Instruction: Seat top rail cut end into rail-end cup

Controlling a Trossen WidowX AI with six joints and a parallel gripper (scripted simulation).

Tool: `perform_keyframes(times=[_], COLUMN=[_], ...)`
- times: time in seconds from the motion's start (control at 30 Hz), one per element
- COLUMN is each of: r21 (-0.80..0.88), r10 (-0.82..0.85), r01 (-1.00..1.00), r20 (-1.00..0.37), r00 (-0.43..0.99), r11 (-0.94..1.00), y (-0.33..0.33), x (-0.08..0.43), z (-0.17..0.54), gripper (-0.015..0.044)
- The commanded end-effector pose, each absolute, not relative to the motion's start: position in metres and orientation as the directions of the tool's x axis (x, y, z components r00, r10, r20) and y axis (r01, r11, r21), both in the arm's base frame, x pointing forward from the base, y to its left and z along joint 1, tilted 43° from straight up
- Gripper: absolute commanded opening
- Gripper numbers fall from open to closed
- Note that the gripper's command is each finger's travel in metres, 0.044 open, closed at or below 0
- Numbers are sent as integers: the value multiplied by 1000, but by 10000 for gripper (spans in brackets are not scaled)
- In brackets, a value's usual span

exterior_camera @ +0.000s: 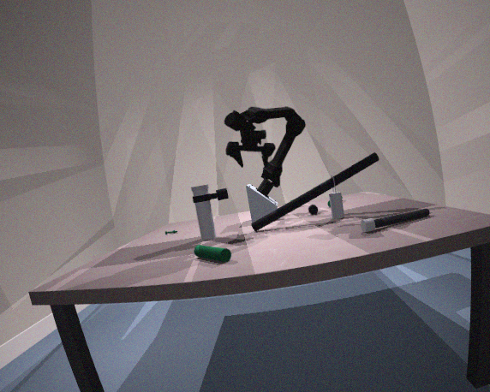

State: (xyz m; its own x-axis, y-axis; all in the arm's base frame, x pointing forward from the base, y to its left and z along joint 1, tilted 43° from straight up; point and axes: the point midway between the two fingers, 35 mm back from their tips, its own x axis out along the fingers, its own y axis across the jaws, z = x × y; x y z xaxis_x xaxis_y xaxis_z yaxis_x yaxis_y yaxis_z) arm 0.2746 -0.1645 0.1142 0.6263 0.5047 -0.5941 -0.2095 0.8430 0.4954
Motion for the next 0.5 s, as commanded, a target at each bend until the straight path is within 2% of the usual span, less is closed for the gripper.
perform_keyframes(times=[0.0,0.23,0.3,0.47], r21=[262,-130,-244,-400], r10=[514,530,536,544], r01=[-454,-712,-753,-779], r20=[-593,-579,-572,-560], r00=[620,619,621,625], r11=[851,690,612,483], y=[-189,-217,-224,-232], x=[265,245,238,228], z=[87,47,36,19], gripper=[440,440,440,440])
